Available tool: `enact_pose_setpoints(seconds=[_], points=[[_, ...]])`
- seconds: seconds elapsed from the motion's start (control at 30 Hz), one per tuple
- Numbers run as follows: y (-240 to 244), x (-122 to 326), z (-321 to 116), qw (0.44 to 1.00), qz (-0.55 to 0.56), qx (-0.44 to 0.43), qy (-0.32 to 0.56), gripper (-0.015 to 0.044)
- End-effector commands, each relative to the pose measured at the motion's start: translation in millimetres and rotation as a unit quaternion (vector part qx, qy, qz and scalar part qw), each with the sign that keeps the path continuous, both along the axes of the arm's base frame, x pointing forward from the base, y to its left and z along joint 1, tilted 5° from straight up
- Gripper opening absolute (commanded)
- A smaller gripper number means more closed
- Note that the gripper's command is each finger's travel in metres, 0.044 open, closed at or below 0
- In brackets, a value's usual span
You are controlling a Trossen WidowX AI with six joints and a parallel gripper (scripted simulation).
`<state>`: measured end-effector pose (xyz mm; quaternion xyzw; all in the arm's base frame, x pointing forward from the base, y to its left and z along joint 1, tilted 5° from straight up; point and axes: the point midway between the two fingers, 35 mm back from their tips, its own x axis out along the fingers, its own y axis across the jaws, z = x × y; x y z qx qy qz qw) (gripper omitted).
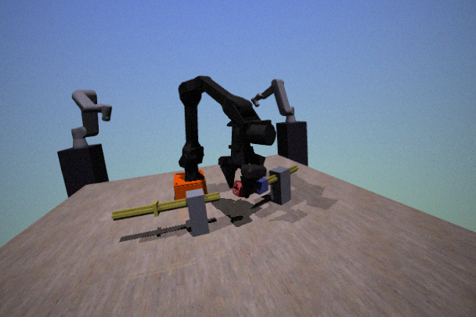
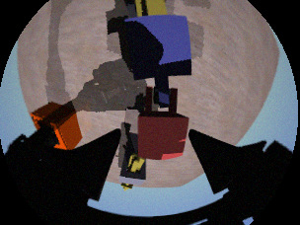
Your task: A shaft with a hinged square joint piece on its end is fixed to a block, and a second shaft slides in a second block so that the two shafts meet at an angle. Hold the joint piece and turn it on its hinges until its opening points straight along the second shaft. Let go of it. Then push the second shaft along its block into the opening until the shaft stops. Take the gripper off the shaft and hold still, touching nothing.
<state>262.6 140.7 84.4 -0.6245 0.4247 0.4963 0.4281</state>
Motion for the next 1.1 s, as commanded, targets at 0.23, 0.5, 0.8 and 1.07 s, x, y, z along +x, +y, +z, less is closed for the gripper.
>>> enact_pose_setpoints(seconds=[0.23, 0.5, 0.8, 1.07], points=[[0.0, 0.7, 4.1, 1.0, -0.006, -0.023, -0.01, 0.044], [0.6, 2.6, 20.3, 0.994, -0.111, 0.008, -0.017, 0.044], [0.0, 3.9, 43.8, 0.964, -0.259, 0.045, -0.024, 0.044], [-1.5, 3.4, 65.0, 0.919, -0.386, 0.074, -0.027, 0.044]])
